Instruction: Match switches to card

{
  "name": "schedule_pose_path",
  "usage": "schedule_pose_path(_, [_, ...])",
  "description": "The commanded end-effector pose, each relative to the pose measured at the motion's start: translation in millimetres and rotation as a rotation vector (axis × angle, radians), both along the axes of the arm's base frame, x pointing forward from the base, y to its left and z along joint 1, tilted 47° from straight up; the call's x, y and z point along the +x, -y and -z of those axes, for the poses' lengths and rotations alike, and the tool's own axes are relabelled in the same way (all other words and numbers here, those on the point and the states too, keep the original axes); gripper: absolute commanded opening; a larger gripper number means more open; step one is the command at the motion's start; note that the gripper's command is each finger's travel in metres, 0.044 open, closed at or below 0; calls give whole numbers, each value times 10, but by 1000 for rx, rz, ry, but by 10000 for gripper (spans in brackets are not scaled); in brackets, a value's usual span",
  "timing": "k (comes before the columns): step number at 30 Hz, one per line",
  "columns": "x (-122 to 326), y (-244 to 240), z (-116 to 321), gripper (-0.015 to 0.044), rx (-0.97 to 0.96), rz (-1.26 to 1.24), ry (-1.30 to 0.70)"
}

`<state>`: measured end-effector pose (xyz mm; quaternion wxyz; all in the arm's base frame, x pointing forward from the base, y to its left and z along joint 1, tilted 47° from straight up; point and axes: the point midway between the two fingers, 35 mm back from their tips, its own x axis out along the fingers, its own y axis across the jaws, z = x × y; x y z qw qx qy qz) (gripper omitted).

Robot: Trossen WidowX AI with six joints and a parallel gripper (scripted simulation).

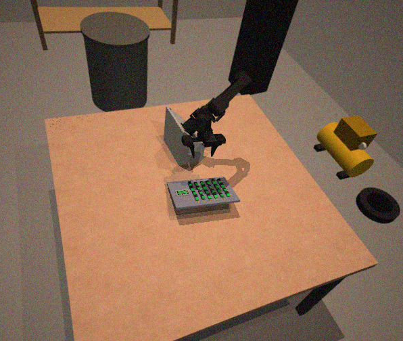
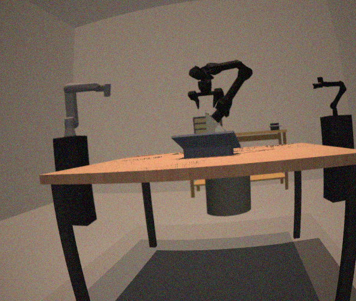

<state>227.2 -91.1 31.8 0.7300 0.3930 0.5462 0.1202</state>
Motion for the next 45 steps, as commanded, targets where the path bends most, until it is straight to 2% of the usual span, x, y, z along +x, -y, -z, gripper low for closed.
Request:
schedule_pose_path(1, [6, -17, 1, 374, -2, -1, -2])
schedule_pose_path(8, [152, -716, 27, 190, -45, -17, -32])
schedule_pose_path(15, [78, -1499, 5, 6, -17, -25, -10])
schedule_pose_path(18, [-3, -1743, -14, 0, 15, -31, 0])
schedule_pose_path(22, [-4, -1768, -5, 0, 17, -31, 1])
schedule_pose_path(27, [100, -1976, 219, 0, 13, -14, 17])
schedule_pose_path(45, [166, -2102, 354, 0, 14, -13, 18])
